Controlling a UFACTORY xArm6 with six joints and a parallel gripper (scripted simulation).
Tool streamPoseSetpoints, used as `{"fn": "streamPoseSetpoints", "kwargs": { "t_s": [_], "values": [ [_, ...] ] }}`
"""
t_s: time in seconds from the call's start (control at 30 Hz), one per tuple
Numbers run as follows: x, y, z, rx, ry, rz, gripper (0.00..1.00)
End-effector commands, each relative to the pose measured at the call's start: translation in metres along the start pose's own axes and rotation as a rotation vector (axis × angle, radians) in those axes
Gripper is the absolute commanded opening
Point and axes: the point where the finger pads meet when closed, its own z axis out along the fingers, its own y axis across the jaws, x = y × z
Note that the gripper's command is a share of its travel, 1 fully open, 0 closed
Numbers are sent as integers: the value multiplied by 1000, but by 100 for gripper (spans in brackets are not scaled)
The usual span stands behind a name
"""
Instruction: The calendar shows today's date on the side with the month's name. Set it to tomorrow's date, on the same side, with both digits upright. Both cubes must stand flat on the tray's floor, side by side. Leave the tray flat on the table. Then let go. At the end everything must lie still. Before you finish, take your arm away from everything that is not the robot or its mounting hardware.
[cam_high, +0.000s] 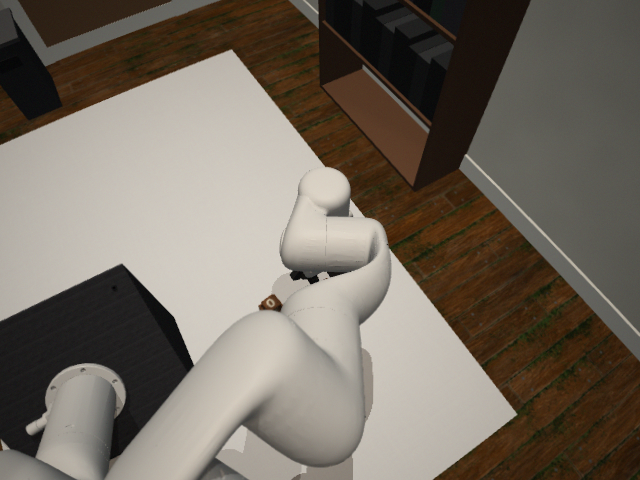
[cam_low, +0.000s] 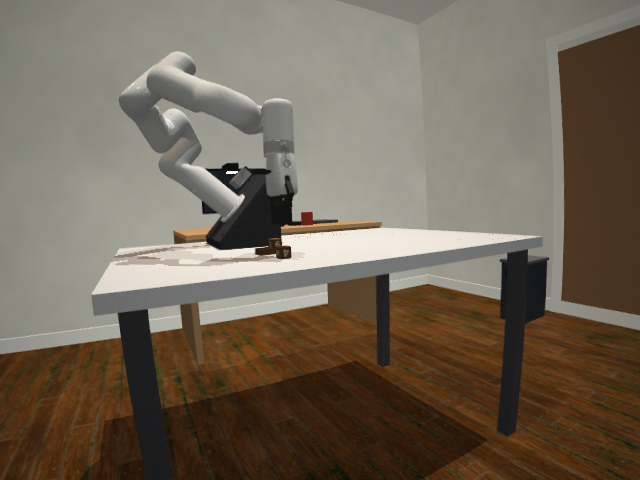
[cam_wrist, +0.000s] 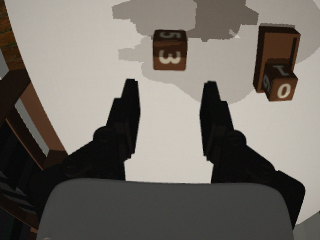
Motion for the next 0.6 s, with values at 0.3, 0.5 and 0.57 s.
{"fn": "streamPoseSetpoints", "kwargs": {
  "t_s": [0.3, 0.5, 0.57],
  "values": [
    [0, -1, 13, 4, -1, 1, 47],
    [0, -1, 21, 4, -1, 1, 47],
    [0, -1, 23, 4, -1, 1, 47]
  ]
}}
